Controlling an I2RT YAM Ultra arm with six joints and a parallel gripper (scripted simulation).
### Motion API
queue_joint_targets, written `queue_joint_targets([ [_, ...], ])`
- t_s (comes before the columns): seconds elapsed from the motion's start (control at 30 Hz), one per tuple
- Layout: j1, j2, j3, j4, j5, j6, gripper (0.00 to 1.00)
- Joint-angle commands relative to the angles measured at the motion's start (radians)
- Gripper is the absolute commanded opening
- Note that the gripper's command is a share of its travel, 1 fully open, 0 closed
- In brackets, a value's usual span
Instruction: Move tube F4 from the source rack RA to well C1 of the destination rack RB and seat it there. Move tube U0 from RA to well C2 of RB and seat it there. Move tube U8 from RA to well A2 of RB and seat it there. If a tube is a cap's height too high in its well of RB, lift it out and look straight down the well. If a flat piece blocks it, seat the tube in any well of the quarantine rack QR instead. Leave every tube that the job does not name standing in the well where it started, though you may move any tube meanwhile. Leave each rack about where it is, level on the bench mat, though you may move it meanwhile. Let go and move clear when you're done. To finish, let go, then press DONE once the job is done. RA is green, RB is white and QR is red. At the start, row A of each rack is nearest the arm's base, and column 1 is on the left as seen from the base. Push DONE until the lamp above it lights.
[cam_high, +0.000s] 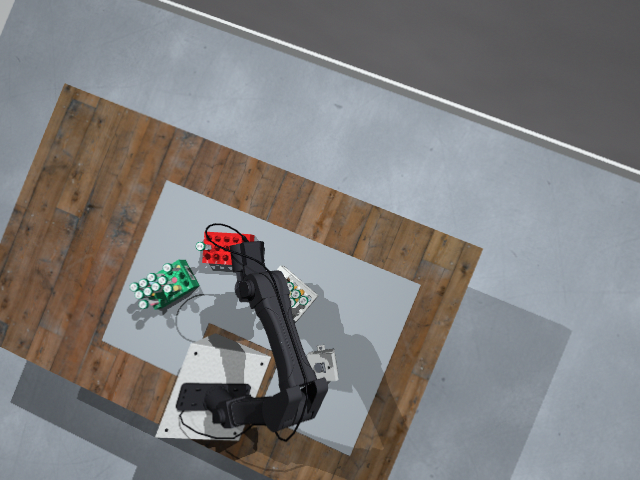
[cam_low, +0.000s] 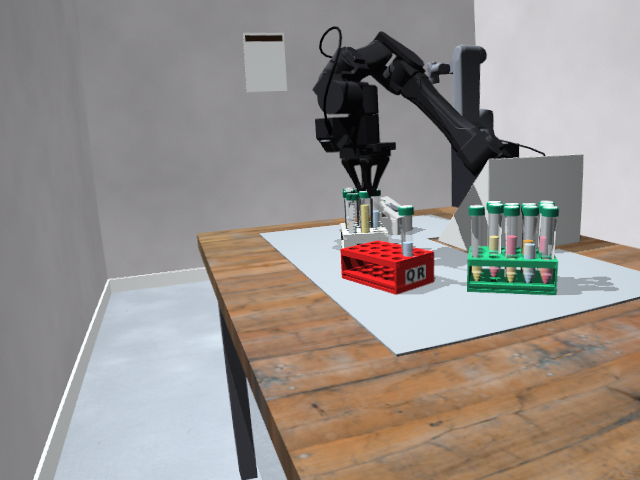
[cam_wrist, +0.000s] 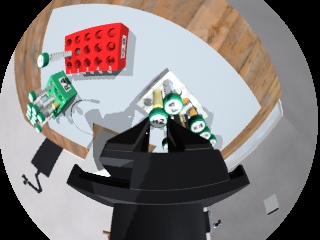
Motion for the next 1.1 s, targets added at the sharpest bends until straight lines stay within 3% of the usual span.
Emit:
queue_joint_targets([
  [0.0,0.032,-0.029,0.042,-0.024,-0.021,0.007,0.00],
  [0.7,0.034,-0.028,0.042,-0.024,-0.020,-0.021,0.00],
  [1.07,0.035,0.016,0.051,-0.026,-0.021,-0.017,0.00],
])
